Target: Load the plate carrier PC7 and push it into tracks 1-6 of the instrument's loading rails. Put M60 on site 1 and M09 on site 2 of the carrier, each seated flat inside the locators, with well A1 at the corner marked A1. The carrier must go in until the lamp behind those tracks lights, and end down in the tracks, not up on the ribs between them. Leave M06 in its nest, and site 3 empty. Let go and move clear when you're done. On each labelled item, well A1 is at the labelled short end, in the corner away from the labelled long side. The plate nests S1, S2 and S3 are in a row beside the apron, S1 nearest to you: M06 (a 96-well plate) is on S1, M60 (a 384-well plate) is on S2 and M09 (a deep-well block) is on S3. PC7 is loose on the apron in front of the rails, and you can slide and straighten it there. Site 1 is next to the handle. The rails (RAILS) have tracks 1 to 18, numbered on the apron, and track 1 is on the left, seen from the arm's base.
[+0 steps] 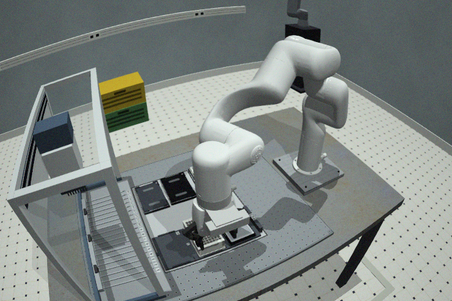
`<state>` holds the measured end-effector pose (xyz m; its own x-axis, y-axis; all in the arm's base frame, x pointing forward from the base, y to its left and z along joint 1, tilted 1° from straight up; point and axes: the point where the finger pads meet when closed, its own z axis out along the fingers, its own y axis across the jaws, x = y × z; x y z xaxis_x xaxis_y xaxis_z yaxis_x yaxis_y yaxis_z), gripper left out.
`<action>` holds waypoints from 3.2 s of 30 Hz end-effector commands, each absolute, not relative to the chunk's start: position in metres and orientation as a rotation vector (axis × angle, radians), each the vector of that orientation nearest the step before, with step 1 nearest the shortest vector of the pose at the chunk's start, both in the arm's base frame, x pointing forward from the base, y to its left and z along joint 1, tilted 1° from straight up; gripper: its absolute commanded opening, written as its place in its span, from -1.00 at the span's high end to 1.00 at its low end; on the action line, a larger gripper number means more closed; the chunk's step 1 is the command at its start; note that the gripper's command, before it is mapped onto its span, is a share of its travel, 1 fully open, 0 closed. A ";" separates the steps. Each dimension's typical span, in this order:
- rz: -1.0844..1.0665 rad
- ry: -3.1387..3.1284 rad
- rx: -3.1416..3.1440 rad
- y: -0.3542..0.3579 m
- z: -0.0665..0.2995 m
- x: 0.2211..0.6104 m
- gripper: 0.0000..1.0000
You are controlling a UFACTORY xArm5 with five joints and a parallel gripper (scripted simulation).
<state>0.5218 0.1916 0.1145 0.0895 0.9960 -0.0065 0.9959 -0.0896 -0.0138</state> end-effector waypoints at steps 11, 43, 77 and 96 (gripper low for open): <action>0.005 -2.107 -2.304 0.192 0.105 0.523 -1.00; 0.006 -2.107 -2.304 0.193 0.055 0.522 -1.00; 0.006 -2.107 -2.304 0.193 0.021 0.521 -1.00; 0.006 -2.107 -2.304 0.194 0.011 0.521 -1.00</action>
<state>0.5195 0.1929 0.0097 0.0891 0.9960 -0.0067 0.9959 -0.0892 -0.0140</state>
